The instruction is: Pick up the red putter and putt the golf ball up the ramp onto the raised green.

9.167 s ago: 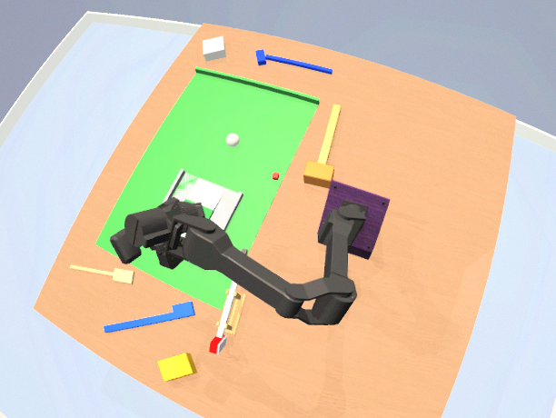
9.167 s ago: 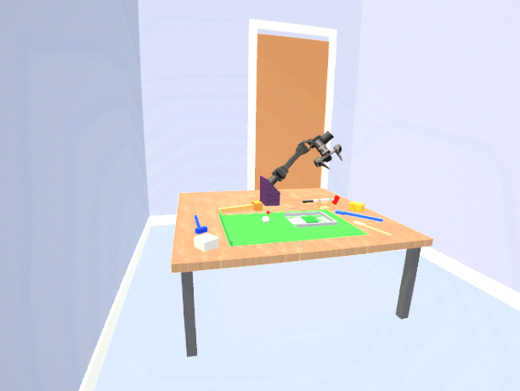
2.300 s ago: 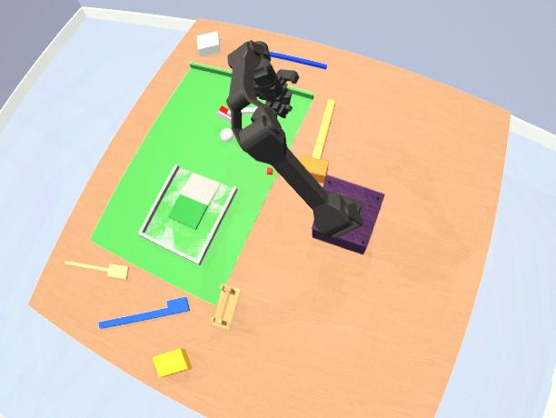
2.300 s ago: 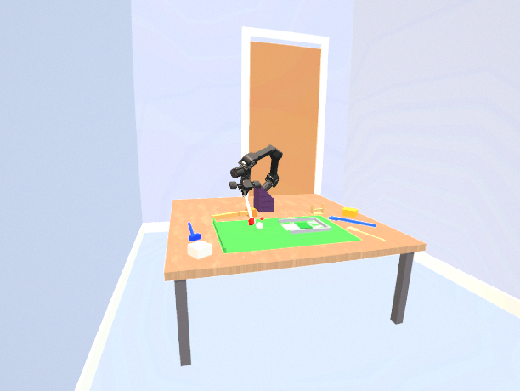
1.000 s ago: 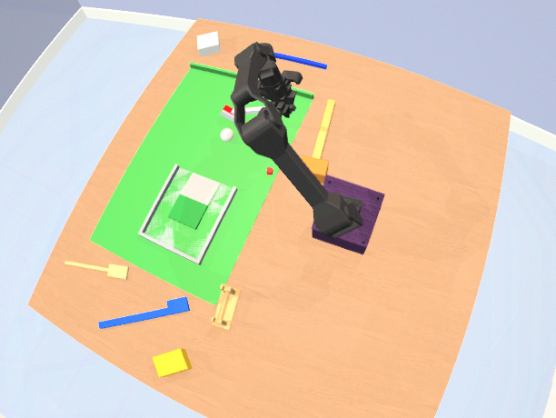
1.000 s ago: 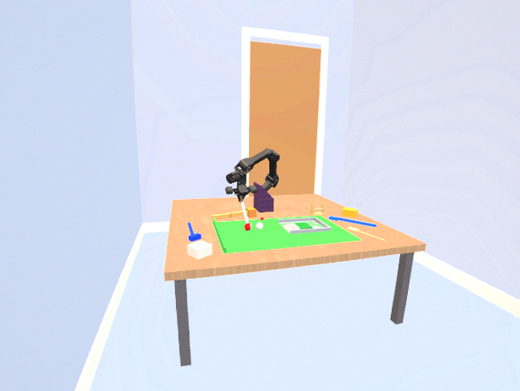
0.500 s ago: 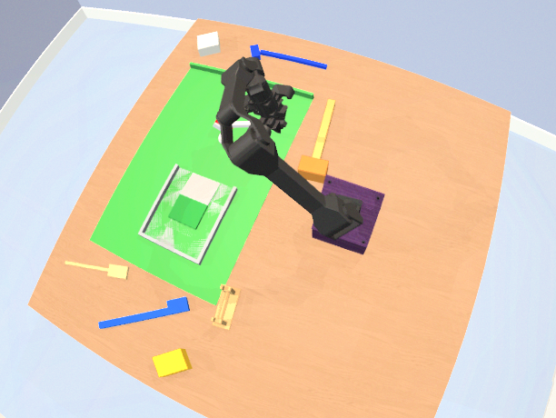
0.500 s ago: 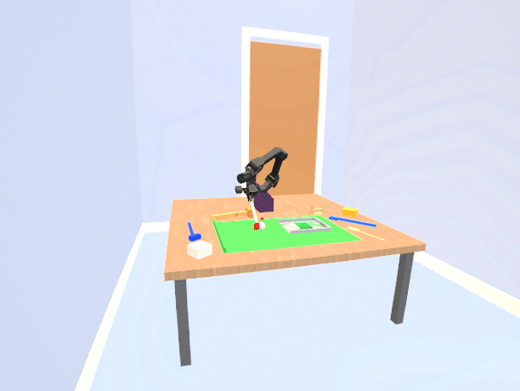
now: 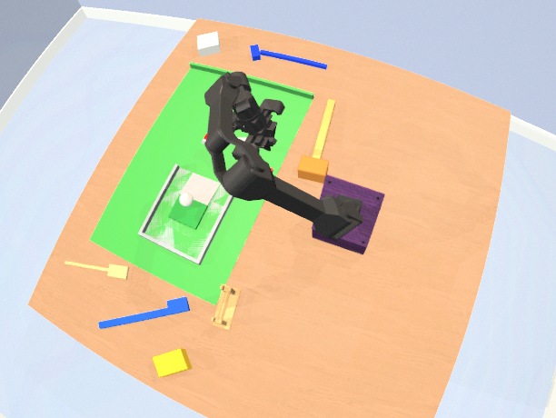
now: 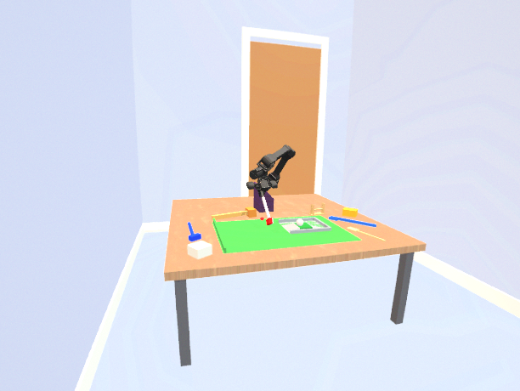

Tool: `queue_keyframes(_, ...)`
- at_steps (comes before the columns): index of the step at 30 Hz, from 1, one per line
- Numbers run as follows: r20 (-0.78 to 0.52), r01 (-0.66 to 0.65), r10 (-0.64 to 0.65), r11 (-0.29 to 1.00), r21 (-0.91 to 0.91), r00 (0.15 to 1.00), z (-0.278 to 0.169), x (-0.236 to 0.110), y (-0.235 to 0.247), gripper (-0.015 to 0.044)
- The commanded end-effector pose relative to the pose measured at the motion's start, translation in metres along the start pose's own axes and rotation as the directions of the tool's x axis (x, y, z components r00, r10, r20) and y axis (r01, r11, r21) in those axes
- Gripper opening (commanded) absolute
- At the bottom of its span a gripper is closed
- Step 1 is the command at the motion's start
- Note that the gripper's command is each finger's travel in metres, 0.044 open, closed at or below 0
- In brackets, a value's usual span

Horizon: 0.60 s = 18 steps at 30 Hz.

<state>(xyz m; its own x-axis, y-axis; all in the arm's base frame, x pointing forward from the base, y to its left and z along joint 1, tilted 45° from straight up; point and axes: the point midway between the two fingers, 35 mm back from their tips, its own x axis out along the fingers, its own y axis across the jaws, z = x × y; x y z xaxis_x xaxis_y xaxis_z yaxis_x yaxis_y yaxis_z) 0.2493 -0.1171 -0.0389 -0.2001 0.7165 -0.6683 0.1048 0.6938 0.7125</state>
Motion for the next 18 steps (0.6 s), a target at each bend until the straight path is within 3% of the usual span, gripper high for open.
queue_keyframes(1, 0.023, 0.019, -0.018, 1.0, -0.009, 1.0, -0.0038, -0.0262, -0.001, 0.0)
queue_keyframes(18, 0.017, 0.009, -0.009, 1.0, -0.001, 1.0, -0.0059, -0.0267, -0.0002, 0.0)
